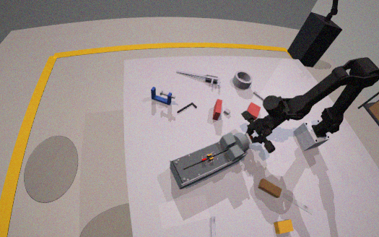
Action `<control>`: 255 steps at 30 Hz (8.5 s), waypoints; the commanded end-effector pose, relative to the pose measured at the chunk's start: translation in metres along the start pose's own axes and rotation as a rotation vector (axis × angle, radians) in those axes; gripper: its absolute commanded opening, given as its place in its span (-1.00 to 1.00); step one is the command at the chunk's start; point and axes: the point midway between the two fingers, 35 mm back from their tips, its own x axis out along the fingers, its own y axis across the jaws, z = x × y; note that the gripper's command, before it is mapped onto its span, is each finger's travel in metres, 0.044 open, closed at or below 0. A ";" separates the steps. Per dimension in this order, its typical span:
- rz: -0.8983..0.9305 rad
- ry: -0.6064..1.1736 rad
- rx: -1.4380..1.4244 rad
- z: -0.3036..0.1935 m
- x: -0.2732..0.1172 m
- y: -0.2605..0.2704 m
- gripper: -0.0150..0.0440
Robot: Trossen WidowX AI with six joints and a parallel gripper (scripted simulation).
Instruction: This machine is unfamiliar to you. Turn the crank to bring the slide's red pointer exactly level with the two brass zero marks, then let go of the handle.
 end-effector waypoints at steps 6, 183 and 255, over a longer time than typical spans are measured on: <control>-0.011 -0.002 -0.003 0.001 -0.001 -0.003 -0.49; -0.011 -0.001 -0.003 0.000 -0.001 -0.003 -0.49; -0.006 0.000 0.001 0.001 -0.002 -0.002 1.00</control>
